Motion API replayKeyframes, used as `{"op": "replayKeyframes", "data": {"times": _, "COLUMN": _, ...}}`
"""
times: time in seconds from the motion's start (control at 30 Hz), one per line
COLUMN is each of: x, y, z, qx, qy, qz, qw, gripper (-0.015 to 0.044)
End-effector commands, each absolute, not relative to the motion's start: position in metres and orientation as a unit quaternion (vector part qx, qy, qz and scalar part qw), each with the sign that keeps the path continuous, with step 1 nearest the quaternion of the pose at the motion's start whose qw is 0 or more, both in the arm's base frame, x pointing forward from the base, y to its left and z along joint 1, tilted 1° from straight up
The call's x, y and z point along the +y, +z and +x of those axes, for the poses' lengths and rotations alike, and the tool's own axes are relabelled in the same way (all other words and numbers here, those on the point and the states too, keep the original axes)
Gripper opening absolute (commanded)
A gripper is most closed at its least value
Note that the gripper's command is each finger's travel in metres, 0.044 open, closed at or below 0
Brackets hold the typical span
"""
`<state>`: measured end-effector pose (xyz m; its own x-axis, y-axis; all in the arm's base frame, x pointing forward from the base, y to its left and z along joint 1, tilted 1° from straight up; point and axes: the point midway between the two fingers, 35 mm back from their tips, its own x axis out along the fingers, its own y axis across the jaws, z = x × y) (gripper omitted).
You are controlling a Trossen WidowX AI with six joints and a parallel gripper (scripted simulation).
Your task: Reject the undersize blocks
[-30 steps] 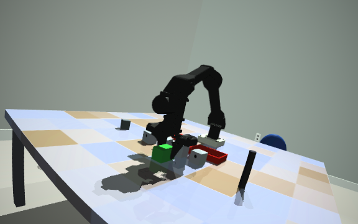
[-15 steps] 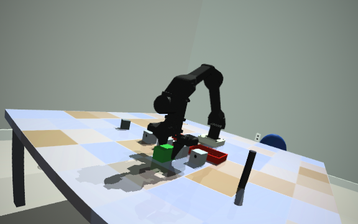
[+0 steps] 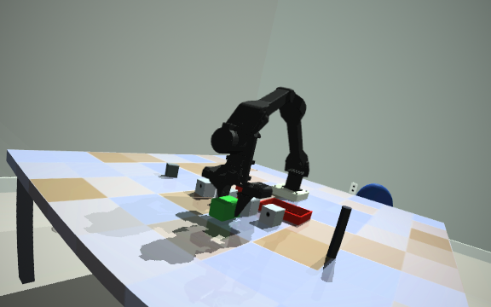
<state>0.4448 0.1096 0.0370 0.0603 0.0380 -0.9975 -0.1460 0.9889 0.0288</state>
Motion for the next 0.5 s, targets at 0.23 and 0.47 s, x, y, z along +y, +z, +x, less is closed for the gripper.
{"op": "replayKeyframes", "data": {"times": 0.23, "x": 0.1091, "y": 0.0391, "z": 0.4495, "qx": 0.679, "qy": 0.063, "qz": -0.042, "qw": 0.730, "gripper": 0.0000}}
{"op": "replayKeyframes", "data": {"times": 0.47, "x": 0.1092, "y": 0.0397, "z": 0.4497, "qx": 0.679, "qy": 0.063, "qz": -0.042, "qw": 0.730, "gripper": 0.0000}}
